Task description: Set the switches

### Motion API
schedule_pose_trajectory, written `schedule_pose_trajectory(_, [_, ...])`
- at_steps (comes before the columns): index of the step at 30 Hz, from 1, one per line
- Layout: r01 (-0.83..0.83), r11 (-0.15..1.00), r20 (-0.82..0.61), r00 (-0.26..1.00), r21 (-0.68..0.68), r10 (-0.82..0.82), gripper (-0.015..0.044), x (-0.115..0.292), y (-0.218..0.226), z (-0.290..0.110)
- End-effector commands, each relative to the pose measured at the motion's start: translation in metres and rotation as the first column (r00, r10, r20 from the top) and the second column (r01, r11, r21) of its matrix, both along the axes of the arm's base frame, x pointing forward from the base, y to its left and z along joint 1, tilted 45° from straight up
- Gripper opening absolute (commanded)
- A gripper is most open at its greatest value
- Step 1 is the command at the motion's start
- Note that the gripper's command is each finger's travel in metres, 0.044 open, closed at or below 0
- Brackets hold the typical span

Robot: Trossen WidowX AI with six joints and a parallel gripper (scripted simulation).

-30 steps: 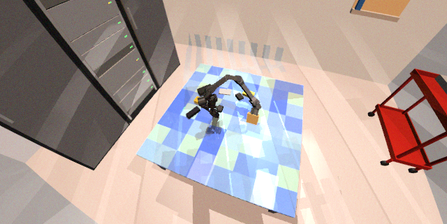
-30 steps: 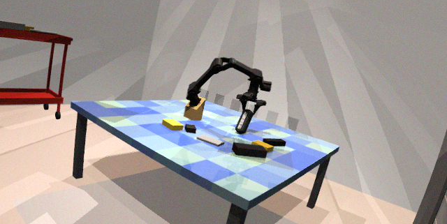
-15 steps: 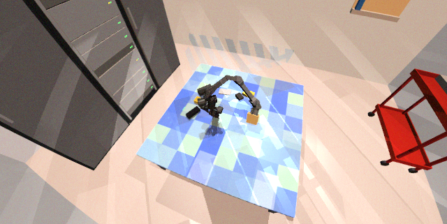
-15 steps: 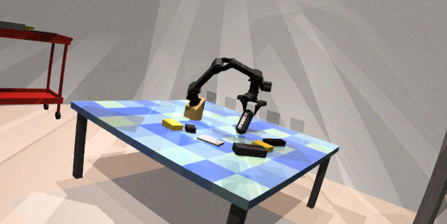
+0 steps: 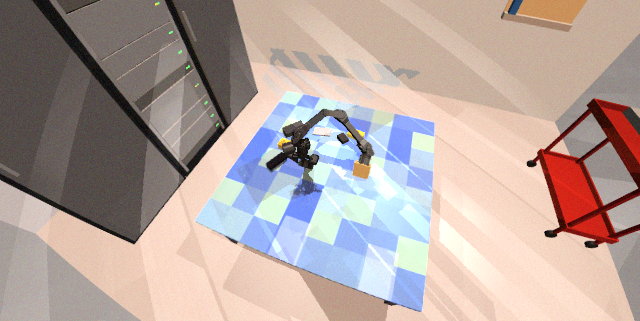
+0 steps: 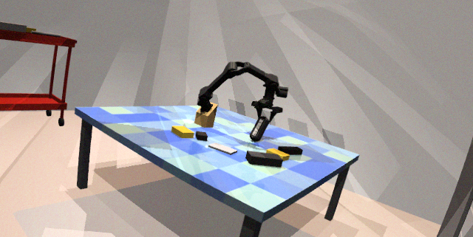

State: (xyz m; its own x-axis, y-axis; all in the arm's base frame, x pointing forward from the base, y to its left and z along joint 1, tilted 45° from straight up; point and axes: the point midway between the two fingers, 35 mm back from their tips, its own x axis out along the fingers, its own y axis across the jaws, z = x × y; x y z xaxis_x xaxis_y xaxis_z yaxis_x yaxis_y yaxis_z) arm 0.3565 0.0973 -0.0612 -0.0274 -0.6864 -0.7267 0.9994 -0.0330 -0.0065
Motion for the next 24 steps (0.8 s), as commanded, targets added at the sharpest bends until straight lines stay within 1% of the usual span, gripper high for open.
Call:
schedule_pose_trajectory(1, [0.019,1.000,-0.015,1.000,-0.008,-0.019,0.0338,-0.002,-0.005,-0.010])
schedule_pose_trajectory(24, [0.019,1.000,-0.014,1.000,-0.007,-0.019,0.0338,-0.002,-0.002,-0.028])
